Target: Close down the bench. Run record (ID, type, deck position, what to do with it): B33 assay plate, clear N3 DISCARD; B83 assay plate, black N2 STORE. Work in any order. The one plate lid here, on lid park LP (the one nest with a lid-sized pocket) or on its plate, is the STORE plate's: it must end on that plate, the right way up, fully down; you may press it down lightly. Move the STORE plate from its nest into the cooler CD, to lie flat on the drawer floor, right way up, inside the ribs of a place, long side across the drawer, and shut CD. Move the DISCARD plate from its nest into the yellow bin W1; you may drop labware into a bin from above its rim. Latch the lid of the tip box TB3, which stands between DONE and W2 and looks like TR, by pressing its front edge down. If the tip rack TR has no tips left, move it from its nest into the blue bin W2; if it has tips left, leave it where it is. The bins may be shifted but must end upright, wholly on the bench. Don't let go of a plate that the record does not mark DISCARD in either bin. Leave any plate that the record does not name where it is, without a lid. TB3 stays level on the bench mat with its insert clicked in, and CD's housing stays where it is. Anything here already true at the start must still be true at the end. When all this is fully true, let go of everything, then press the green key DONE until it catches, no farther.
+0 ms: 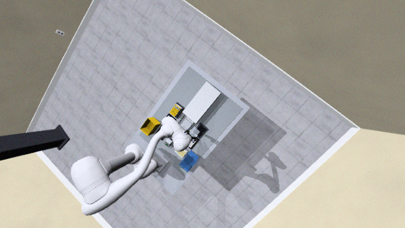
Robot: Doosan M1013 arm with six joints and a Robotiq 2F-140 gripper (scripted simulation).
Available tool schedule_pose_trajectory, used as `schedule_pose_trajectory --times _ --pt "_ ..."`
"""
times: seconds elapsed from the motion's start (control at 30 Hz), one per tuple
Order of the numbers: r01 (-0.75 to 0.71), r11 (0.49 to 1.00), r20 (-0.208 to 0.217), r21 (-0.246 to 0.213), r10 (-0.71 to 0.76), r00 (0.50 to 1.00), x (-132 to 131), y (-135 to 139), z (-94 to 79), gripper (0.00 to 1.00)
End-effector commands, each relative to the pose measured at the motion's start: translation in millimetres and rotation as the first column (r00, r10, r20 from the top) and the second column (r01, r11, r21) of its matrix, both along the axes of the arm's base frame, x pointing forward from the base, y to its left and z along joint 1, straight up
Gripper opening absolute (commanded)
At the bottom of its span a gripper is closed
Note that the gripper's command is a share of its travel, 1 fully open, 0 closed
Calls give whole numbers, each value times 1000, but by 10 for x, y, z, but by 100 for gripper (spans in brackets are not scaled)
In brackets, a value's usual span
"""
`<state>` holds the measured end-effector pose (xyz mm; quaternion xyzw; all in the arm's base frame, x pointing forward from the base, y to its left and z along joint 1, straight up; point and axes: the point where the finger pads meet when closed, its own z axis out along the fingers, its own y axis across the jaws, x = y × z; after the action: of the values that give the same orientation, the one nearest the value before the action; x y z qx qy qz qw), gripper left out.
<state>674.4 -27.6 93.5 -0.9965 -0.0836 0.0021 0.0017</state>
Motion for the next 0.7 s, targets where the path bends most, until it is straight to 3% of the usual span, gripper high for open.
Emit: schedule_pose_trajectory --times 0.0,0.67 --pt "0 1000 0 0 0 1000 82 -57 1 0" --pt "0 1000 0 0 0 1000 413 -290 -2 0"
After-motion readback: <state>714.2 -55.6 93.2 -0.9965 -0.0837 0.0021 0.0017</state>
